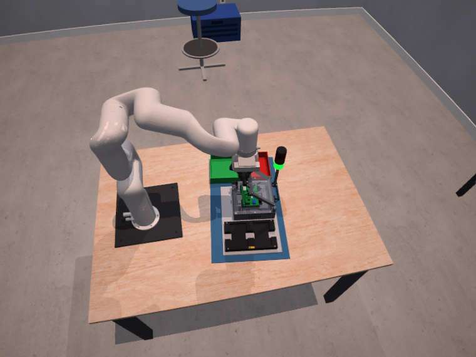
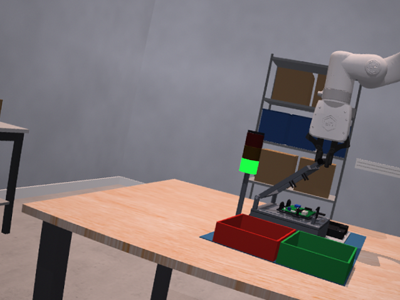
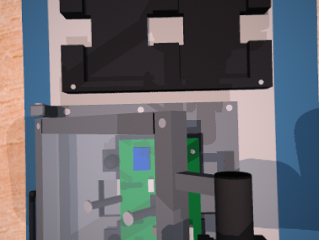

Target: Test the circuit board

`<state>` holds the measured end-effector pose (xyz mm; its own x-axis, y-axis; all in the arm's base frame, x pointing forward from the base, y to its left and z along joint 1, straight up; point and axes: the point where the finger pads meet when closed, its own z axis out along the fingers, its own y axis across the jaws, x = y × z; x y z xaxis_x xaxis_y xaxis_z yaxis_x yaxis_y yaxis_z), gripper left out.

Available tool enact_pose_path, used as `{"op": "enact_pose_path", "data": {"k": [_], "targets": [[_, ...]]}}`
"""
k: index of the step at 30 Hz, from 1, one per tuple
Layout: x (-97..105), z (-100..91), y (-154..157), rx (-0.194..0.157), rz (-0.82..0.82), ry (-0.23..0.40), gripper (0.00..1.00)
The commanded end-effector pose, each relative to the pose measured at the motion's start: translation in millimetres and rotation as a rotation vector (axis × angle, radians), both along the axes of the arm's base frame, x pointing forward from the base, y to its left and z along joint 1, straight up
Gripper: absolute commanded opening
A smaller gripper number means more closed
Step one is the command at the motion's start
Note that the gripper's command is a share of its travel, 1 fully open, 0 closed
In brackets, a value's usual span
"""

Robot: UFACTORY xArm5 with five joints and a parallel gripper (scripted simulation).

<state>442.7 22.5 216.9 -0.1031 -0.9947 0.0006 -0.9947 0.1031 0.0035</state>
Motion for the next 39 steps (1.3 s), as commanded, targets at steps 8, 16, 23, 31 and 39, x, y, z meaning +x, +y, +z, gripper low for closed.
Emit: {"op": "enact_pose_path", "data": {"k": [8,16,23,31,39], "targets": [[10.9,11.5,-0.7,0.0,0.0,-0.004,0.0],[26.5,24.8,-1.9,0.0,0.0,-0.005,0.0],[44.5,37.2,-3.2,0.0,0.0,-0.005,0.0],[52.0,41.5,-3.8,0.0,0.0,-0.005,0.0],[52.7,41.9,-3.9,0.0,0.0,-0.005,0.0]]}}
